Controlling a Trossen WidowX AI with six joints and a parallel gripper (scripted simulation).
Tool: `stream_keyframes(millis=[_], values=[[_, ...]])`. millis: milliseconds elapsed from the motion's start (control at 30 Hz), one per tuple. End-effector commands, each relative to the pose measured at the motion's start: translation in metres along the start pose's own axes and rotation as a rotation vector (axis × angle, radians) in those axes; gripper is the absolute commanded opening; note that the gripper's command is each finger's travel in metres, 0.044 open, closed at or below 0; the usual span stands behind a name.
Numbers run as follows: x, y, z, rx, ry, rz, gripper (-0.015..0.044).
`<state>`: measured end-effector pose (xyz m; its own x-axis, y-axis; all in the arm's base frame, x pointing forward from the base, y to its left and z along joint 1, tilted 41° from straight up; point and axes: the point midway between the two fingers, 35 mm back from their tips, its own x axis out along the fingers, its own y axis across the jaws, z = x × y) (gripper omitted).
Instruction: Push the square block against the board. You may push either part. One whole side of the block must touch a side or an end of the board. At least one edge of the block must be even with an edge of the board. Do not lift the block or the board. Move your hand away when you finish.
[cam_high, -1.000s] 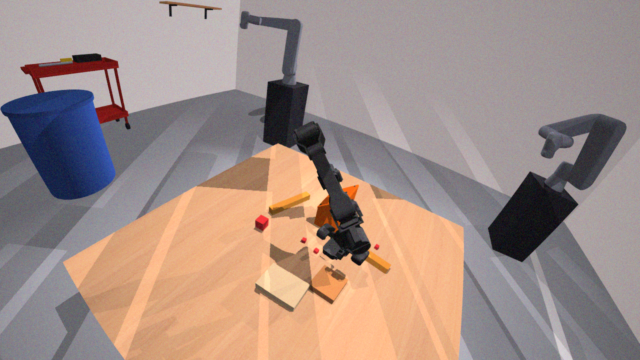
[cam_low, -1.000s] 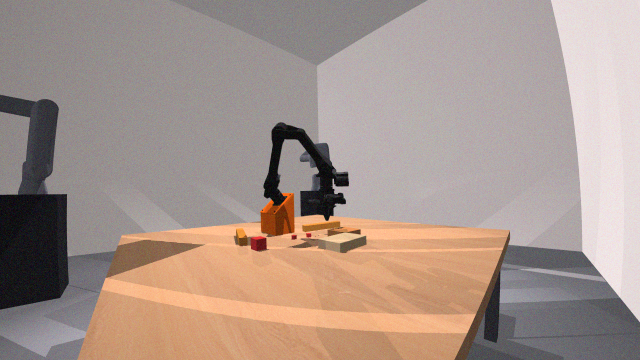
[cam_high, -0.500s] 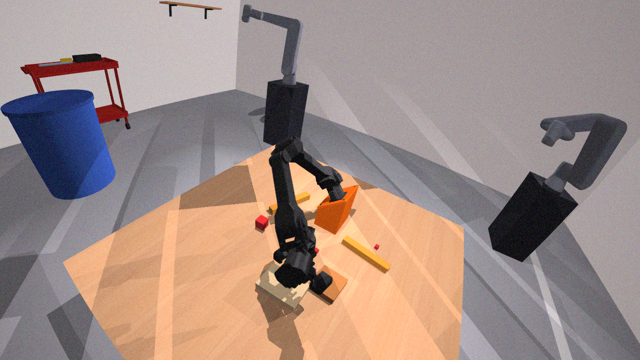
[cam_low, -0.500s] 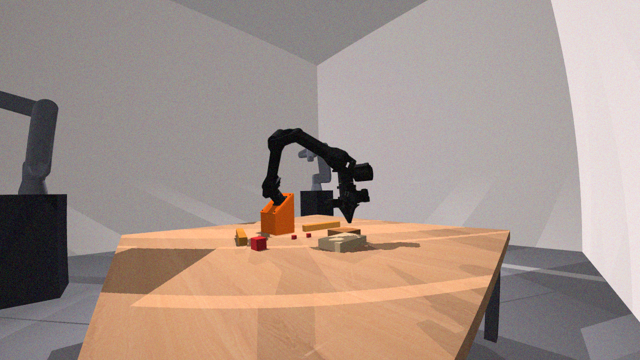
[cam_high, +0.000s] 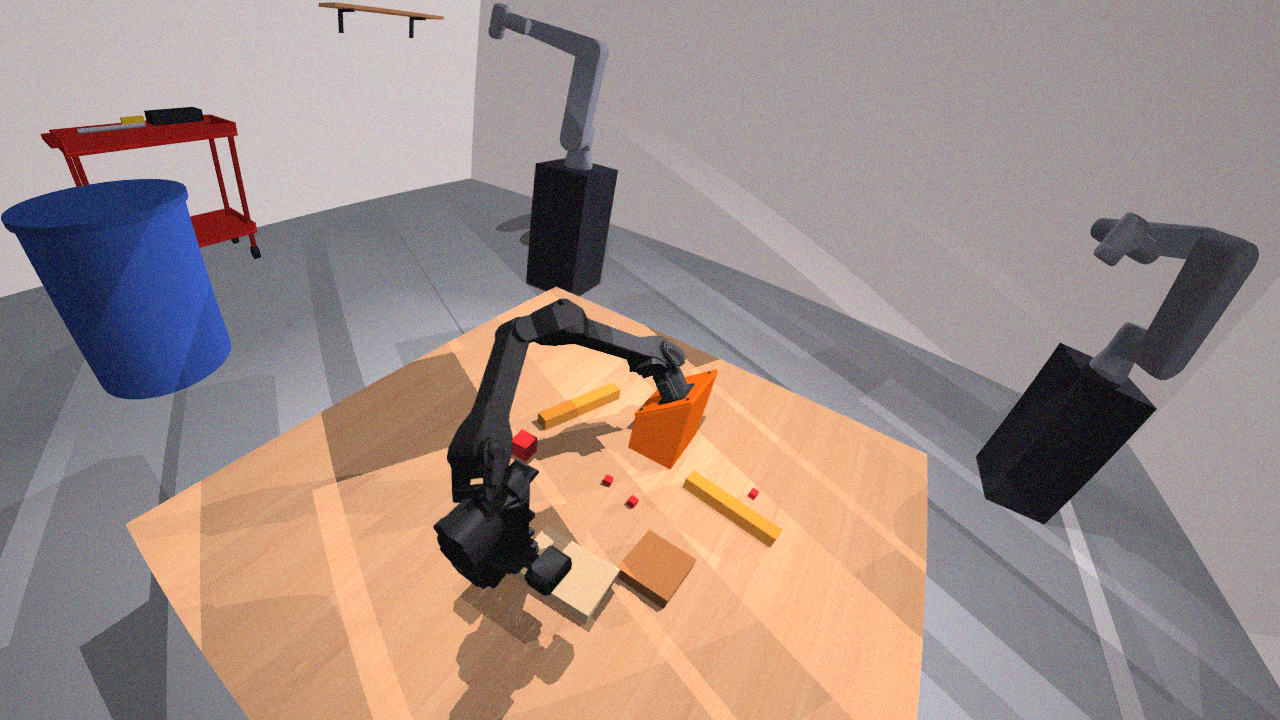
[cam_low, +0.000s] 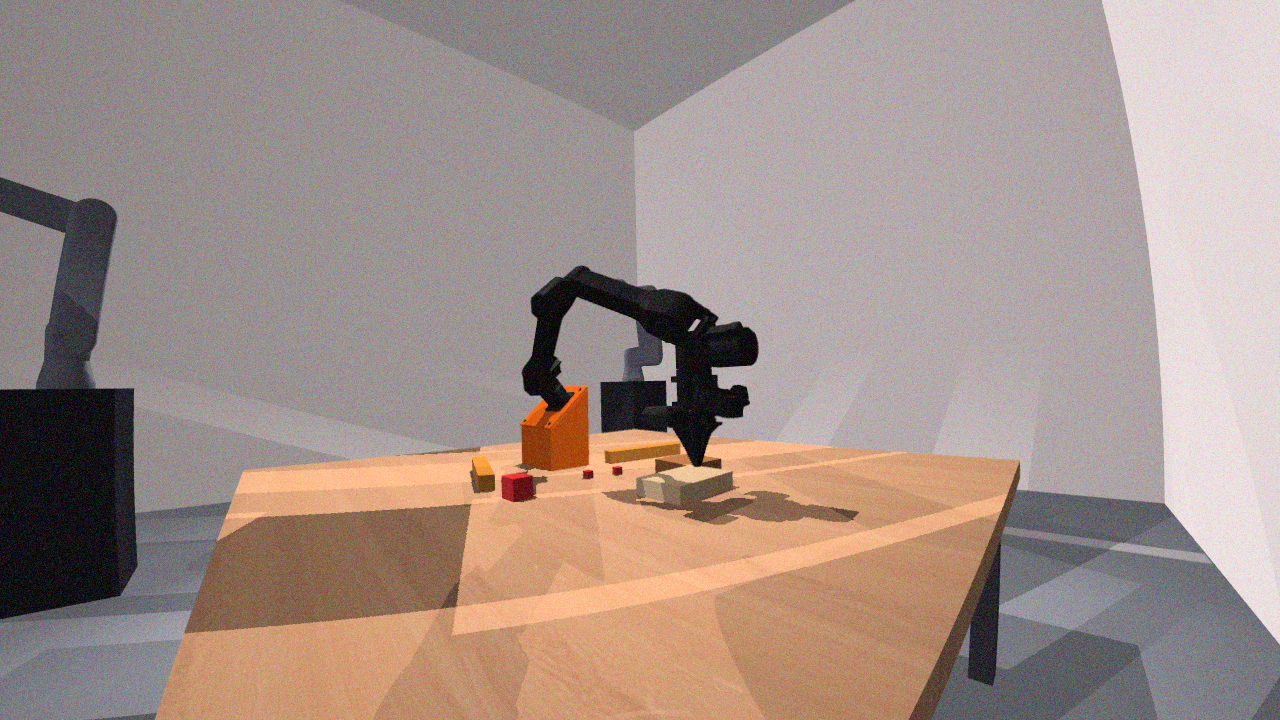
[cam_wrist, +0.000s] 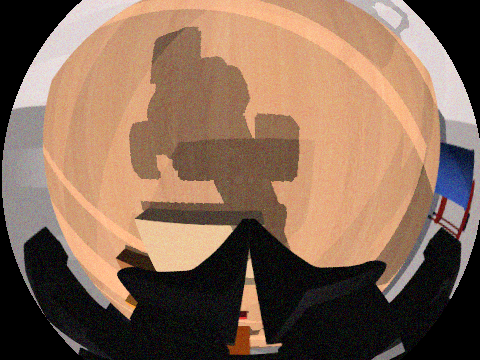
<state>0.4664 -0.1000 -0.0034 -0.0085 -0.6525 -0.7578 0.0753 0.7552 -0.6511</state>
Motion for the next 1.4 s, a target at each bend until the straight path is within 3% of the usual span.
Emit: stream_keyframes(millis=[0, 200, 1367], values=[[0.003, 0.004, -0.001, -0.029, 0.01, -0.004, 0.0], [0.058, 0.004, 0.0, -0.029, 0.01, -0.006, 0.0], [0.058, 0.003, -0.018, -0.03, 0.011, -0.006, 0.0]])
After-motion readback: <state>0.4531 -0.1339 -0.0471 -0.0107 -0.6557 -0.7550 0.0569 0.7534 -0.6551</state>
